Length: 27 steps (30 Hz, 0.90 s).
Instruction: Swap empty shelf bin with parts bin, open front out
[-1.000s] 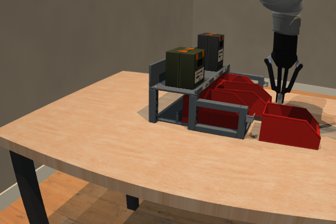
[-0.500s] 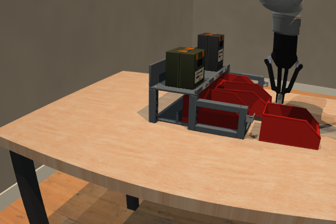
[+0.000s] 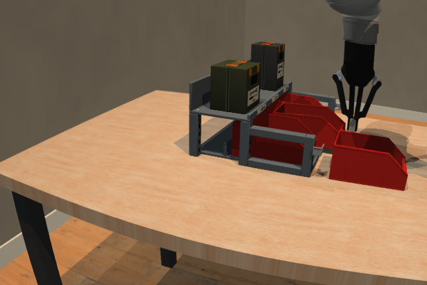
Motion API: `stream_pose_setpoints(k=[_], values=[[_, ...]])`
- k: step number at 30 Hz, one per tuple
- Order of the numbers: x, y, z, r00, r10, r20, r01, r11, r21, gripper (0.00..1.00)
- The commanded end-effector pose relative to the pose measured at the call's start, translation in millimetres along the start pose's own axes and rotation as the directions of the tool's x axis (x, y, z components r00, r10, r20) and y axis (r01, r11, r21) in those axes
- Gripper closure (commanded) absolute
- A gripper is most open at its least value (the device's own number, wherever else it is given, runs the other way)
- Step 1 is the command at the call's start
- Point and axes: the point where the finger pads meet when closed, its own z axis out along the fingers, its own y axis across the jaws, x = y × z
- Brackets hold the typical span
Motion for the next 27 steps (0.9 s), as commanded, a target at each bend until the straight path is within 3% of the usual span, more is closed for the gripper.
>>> stream_pose_setpoints(k=[1, 27], values=[[0.0, -3.5, -0.1, 1.0, 0.0, 0.0, 0.0, 1.0, 0.0, 0.9], [-0.1, -9.2, -0.2, 1.0, 0.0, 0.0, 0.0, 1.0, 0.0, 0.9]])
